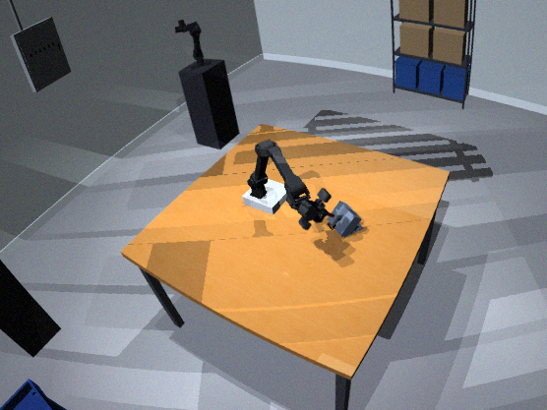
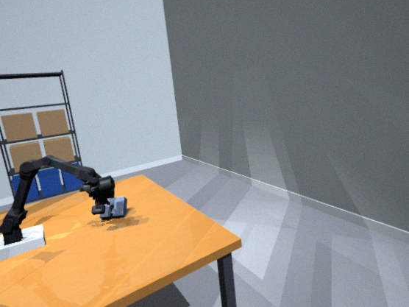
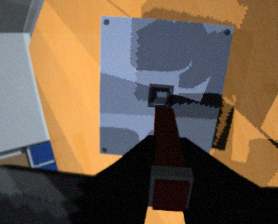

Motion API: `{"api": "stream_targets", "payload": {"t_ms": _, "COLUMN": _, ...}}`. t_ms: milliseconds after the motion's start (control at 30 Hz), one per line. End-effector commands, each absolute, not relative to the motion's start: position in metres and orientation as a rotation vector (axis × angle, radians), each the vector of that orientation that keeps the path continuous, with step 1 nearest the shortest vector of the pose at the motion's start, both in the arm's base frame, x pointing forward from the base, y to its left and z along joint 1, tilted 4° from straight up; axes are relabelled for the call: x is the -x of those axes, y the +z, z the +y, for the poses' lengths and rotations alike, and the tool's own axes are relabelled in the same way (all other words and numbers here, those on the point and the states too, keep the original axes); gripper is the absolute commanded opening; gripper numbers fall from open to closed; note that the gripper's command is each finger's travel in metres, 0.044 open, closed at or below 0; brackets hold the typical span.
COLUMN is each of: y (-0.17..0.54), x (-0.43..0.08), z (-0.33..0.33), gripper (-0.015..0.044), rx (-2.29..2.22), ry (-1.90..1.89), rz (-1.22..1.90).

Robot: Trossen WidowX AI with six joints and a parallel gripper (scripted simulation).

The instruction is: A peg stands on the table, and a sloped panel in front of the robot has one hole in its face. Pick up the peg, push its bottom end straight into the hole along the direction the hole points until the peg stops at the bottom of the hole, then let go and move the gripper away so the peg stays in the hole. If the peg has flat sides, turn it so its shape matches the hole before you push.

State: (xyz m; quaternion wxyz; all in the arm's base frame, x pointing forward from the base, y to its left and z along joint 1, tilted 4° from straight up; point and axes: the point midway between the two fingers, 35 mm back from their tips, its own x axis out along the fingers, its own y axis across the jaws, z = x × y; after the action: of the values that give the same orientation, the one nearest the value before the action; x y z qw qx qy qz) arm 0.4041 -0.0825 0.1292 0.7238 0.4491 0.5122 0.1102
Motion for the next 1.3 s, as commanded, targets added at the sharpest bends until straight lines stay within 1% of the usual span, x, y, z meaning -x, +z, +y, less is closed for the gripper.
{"api": "stream_targets", "payload": {"t_ms": 0, "y": 0.124, "x": -0.408, "z": -0.077, "gripper": 0.0, "rx": -1.007, "ry": 0.248, "rz": 1.128}}
{"api": "stream_targets", "payload": {"t_ms": 1033, "y": 0.103, "x": -0.422, "z": -0.058, "gripper": 0.0, "rx": -1.019, "ry": 0.252, "rz": 1.12}}
{"api": "stream_targets", "payload": {"t_ms": 1267, "y": 0.107, "x": -0.421, "z": -0.062, "gripper": 0.0, "rx": -1.014, "ry": 0.253, "rz": 1.116}}
